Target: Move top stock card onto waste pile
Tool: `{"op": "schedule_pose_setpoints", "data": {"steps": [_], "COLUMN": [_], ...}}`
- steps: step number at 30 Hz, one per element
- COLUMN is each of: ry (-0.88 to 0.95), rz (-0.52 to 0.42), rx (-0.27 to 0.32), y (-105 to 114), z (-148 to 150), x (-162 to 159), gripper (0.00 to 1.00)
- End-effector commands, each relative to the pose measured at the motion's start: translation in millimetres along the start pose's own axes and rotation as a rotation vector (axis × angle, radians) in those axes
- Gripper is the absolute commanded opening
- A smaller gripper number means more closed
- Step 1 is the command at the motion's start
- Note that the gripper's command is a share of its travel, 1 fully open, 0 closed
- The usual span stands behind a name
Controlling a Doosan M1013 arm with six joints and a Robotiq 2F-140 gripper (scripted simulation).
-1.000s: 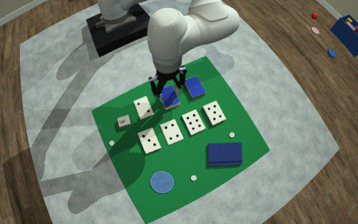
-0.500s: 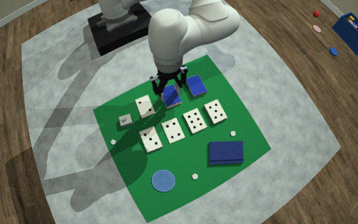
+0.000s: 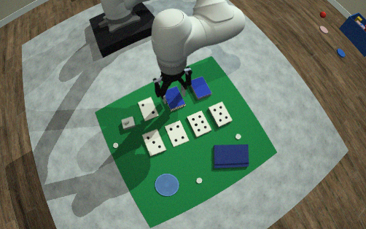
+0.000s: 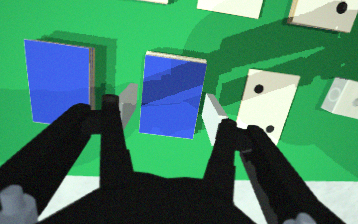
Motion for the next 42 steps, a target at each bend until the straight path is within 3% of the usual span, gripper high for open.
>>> {"op": "schedule_pose_setpoints", "data": {"steps": [1, 27, 37, 42], "ry": [0.0, 0.0, 0.0, 0.0], "rz": [0.0, 0.0, 0.0, 0.0], "rx": [0.0, 0.0, 0.0, 0.0], "y": [0, 3, 28, 52], "z": [0, 0, 0, 0], "x": [0, 0, 0, 0], "gripper": [0.5, 0.5, 0.5, 0.5]}}
Point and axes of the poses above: the point where the finger pads meet when closed, its own y axis back along the fingers, its own z axis across the jaws, x = y × z, the point moved 7 cm from there along y, back along the fingers, and after that the axes turned 11 degrees about -y, right-handed, at the moved point
